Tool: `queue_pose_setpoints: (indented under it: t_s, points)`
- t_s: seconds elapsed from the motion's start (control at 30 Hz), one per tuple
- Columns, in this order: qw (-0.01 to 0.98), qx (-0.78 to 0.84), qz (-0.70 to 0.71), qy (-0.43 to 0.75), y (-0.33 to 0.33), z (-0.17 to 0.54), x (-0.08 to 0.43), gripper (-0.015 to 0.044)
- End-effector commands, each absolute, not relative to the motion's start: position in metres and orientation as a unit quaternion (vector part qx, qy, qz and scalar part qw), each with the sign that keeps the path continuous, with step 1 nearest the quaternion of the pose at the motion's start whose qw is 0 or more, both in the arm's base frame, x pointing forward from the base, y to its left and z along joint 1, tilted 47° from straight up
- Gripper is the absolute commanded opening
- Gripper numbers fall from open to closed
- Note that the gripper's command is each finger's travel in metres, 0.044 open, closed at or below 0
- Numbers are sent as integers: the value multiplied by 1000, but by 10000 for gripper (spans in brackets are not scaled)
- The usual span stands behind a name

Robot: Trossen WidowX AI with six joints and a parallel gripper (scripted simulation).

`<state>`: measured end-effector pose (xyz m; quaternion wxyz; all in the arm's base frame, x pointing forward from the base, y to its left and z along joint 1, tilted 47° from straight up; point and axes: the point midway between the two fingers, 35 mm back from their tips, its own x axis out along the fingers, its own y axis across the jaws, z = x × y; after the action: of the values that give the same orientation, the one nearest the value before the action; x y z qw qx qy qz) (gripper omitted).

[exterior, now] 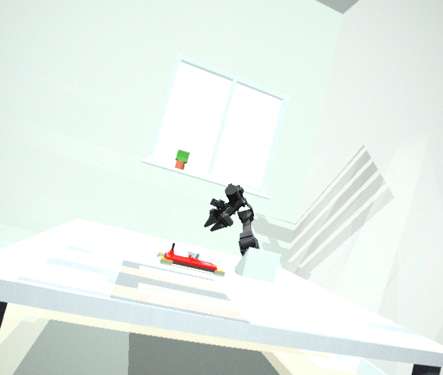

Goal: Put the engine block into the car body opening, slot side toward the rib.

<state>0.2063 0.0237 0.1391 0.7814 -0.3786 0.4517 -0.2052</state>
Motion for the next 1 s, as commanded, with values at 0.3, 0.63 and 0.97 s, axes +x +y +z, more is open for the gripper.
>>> queue_pose_setpoints:
  t_s: [0.3,0.63,0.97]
  points:
    - [787,-202,-344,470,0,143,217,440]
    - [764,-73,-449,457,-20,146,223,440]
    - [718,49,-551,423,-40,147,230,440]
